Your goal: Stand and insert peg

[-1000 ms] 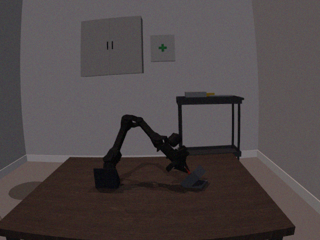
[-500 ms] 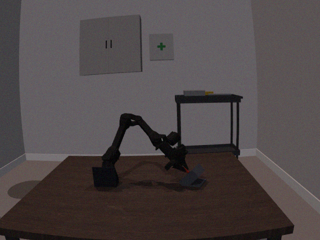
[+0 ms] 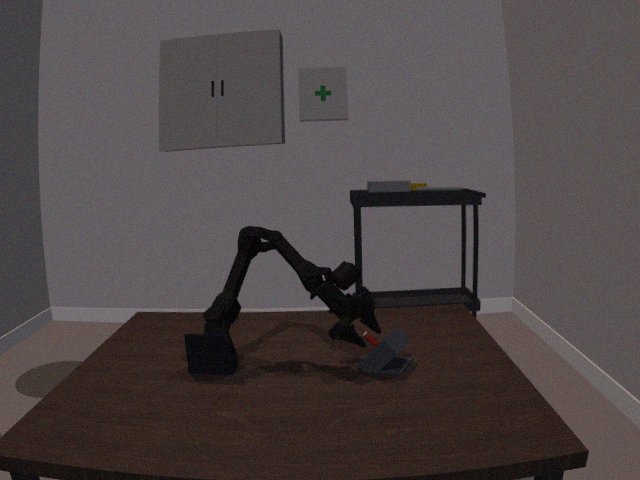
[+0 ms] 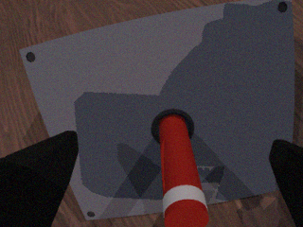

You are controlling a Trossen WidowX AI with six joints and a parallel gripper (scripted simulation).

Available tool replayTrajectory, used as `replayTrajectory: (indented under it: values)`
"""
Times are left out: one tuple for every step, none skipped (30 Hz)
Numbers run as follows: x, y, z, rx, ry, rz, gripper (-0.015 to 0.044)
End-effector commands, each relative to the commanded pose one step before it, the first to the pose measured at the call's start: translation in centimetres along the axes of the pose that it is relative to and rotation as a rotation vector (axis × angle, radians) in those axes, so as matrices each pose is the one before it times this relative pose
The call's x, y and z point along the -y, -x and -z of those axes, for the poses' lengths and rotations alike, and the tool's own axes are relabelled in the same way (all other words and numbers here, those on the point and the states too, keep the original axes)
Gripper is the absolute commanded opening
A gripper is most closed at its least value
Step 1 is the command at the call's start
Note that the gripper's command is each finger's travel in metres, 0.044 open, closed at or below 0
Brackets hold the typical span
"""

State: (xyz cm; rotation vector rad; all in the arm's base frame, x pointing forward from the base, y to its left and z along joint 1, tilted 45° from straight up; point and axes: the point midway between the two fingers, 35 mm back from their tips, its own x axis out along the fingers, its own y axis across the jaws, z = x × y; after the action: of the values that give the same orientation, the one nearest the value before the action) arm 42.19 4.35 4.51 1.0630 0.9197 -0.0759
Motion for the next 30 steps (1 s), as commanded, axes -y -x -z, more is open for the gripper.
replayTrajectory:
  values:
    - [-0.028, 0.636, -0.034, -0.00129, 0.0033, -0.00151, 0.0440]
    - [-0.009, 0.134, -0.017, 0.00008, -0.0001, 0.00009, 0.0440]
    - [-0.009, 0.135, -0.017, 0.00008, -0.0001, 0.00008, 0.0440]
    - [-0.009, 0.134, -0.017, 0.00008, -0.0001, 0.00008, 0.0440]
    - [-0.009, 0.134, -0.017, 0.00008, -0.0001, 0.00008, 0.0440]
    - [-0.010, 0.135, -0.017, 0.00008, -0.0001, 0.00008, 0.0440]
    - [-0.010, 0.135, -0.017, 0.00008, -0.0001, 0.00008, 0.0440]
    - [-0.010, 0.135, -0.017, 0.00008, -0.0001, 0.00008, 0.0440]
    - [-0.009, 0.136, -0.017, 0.00008, -0.0001, 0.00008, 0.0440]
    - [-0.009, 0.136, -0.016, 0.00008, -0.0001, 0.00008, 0.0440]
    - [-0.009, 0.136, -0.016, 0.00008, -0.0001, 0.00008, 0.0440]
    - [-0.009, 0.137, -0.016, 0.00008, -0.0001, 0.00008, 0.0440]
    - [-0.009, 0.137, -0.016, 0.00008, -0.0001, 0.00007, 0.0440]
    - [-0.008, 0.137, -0.016, 0.00008, -0.0001, 0.00007, 0.0440]
    - [-0.008, 0.137, -0.015, 0.00008, -0.0001, 0.00007, 0.0440]
    - [-0.008, 0.137, -0.015, 0.00008, -0.0001, 0.00007, 0.0440]
    - [-0.008, 0.137, -0.015, 0.00008, -0.0001, 0.00007, 0.0440]
    - [-0.008, 0.137, -0.015, 0.00008, -0.0001, 0.00007, 0.0440]
    - [-0.008, 0.137, -0.014, 0.00008, -0.0001, 0.00007, 0.0440]
    - [-0.007, 0.137, -0.014, 0.00008, -0.0001, 0.00006, 0.0440]
    - [-0.007, 0.137, -0.014, 0.00008, -0.0001, 0.00006, 0.0440]
    - [-0.007, 0.137, -0.014, 0.00008, -0.0001, 0.00006, 0.0440]
    - [-0.007, 0.137, -0.013, 0.00008, -0.0001, 0.00006, 0.0440]
    - [-0.007, 0.137, -0.013, 0.00009, -0.0001, 0.00006, 0.0440]
    - [-0.007, 0.137, -0.013, 0.00009, -0.0001, 0.00006, 0.0440]
    - [-0.006, 0.137, -0.013, 0.00009, -0.0001, 0.00005, 0.0440]
    - [-0.006, 0.137, -0.012, 0.00009, -0.0001, 0.00005, 0.0440]
    - [-0.006, 0.137, -0.012, 0.00009, -0.0001, 0.00005, 0.0440]
    - [-0.006, 0.137, -0.012, 0.00009, -0.0001, 0.00005, 0.0440]
    - [-0.006, 0.137, -0.011, 0.00009, -0.0001, 0.00005, 0.0440]
